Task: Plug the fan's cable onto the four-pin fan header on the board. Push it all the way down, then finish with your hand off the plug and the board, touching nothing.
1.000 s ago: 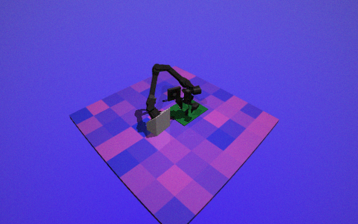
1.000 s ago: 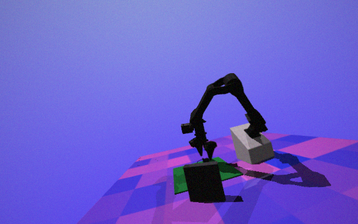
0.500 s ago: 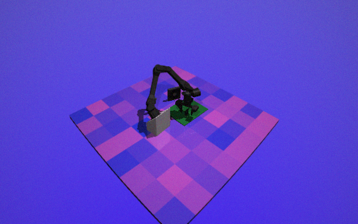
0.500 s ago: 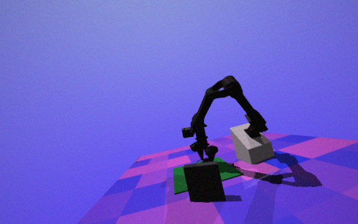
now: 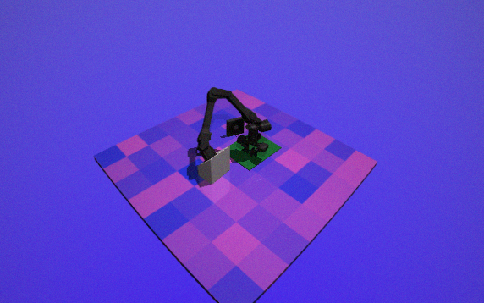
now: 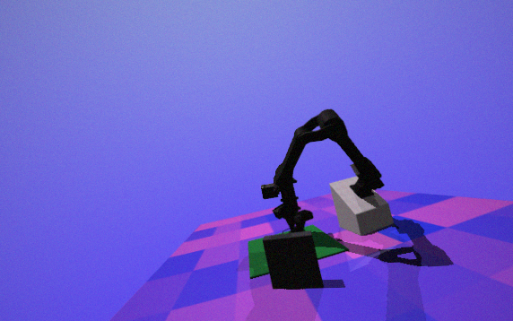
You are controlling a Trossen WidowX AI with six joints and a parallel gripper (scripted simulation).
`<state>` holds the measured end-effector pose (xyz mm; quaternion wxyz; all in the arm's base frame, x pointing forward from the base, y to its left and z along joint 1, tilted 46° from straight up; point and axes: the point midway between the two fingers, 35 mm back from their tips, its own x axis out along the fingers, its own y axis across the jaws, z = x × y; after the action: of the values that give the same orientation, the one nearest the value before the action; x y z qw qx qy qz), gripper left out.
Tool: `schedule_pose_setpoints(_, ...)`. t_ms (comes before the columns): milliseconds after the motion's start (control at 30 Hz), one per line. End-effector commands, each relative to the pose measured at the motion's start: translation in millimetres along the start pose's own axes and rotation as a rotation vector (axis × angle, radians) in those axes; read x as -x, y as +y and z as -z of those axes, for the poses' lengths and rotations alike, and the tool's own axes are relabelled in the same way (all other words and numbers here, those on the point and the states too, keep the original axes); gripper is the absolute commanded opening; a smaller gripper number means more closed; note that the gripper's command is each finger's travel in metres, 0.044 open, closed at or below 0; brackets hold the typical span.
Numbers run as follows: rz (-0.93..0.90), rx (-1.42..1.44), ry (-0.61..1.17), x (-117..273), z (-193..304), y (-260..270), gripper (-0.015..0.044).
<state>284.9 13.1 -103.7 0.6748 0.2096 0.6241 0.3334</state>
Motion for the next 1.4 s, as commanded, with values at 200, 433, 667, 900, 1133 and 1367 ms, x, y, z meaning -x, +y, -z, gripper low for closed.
schedule_pose_setpoints(200,0.0,0.0,-0.001,0.3,-0.3,-0.1,0.0013)
schedule_pose_setpoints(433,-0.003,-0.005,0.0,47.5,-0.3,-0.9,0.0)
schedule_pose_setpoints(667,-0.003,0.044,0.0,49.6,-2.8,2.0,0.0)
schedule_pose_setpoints(900,0.0,0.282,0.0,50.2,-16.7,17.4,0.0)
schedule_pose_setpoints(1133,0.001,0.52,0.0,50.2,-29.7,34.2,0.0)
schedule_pose_setpoints(1367,0.0,0.759,-0.001,49.9,-41.6,52.5,0.0)
